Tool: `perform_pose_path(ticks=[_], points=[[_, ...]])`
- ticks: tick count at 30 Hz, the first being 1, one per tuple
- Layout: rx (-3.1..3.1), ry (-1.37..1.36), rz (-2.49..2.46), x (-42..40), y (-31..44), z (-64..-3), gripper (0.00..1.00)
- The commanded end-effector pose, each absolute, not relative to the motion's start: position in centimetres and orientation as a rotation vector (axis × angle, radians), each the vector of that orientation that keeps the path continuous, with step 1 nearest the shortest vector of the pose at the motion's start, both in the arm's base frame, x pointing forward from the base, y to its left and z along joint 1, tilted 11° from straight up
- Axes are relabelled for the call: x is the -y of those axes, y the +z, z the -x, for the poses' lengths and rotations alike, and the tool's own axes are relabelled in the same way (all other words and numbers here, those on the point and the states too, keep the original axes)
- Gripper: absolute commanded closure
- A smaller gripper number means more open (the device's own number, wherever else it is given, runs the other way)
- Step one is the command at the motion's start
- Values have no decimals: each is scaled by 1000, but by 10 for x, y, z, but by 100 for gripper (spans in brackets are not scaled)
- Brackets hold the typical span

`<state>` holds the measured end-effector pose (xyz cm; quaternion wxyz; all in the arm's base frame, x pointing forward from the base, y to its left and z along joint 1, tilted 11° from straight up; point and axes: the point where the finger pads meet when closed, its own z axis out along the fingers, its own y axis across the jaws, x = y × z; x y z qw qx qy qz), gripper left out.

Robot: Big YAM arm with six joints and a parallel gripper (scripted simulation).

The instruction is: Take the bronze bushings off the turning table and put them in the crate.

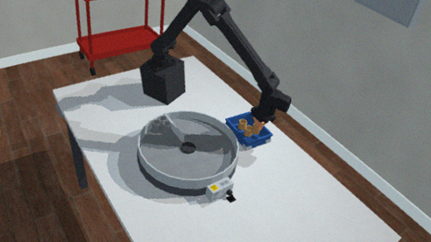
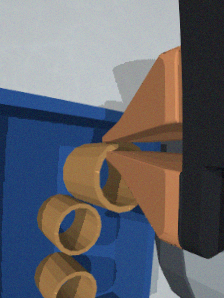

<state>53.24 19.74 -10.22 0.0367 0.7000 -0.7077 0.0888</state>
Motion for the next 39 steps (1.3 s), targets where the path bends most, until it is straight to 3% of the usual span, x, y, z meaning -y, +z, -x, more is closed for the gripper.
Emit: perform_pose_path(ticks=[1, 39], points=[[2215, 316, -2191, -204, -76, -557, 100], [2203, 309, -2191, -206, -80, -559, 100]])
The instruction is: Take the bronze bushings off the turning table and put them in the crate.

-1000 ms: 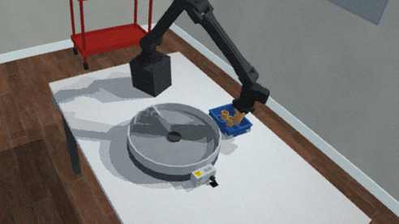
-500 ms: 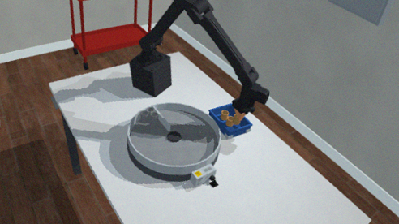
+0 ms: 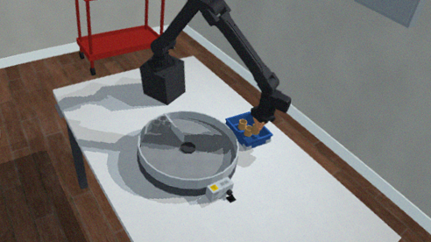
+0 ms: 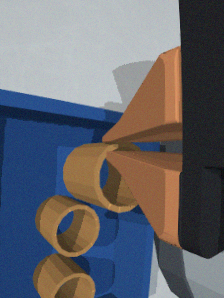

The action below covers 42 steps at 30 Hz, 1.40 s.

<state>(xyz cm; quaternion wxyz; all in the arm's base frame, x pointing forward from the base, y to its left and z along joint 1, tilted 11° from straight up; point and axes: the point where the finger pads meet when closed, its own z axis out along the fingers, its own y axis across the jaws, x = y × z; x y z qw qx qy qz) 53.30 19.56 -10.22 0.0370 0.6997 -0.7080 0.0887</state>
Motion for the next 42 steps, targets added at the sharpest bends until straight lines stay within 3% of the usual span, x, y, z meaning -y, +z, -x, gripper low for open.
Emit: perform_pose_path(ticks=[1, 35, 42], points=[[2203, 309, -2191, -206, -80, -559, 100], [2223, 322, -2193, -203, -78, -565, 100], [2205, 303, -2175, -196, -113, -560, 100]])
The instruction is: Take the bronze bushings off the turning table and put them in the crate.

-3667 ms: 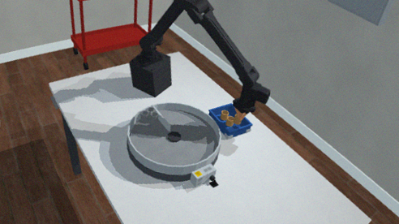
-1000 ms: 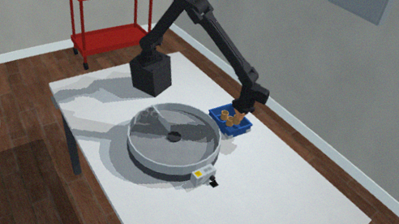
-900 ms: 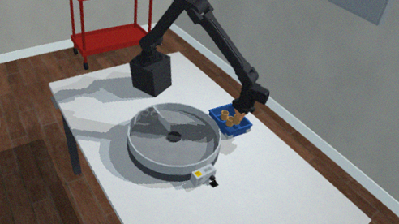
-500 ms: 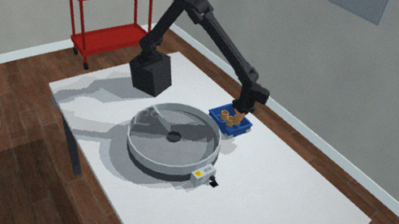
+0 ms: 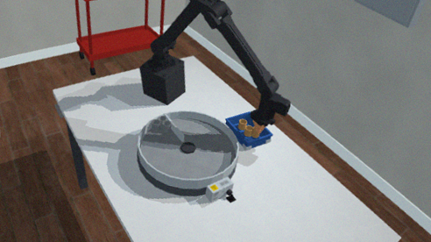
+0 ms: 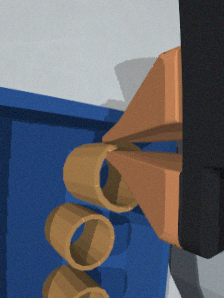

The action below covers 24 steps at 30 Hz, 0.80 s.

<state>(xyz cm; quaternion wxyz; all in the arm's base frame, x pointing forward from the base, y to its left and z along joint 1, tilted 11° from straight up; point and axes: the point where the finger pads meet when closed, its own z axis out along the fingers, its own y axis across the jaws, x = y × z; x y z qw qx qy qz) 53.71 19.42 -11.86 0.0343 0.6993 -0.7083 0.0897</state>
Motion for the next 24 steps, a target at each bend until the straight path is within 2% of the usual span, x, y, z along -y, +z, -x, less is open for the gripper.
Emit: perform_pose_path(ticks=[1, 6, 14, 17, 24], points=[[2206, 305, -2178, -197, -114, -561, 100], [2230, 328, -2196, -200, -105, -571, 100], [2193, 294, -2170, -193, -133, -557, 100], [2229, 328, -2194, -197, -112, -570, 100], [2206, 309, -2185, -196, -120, -562, 100]])
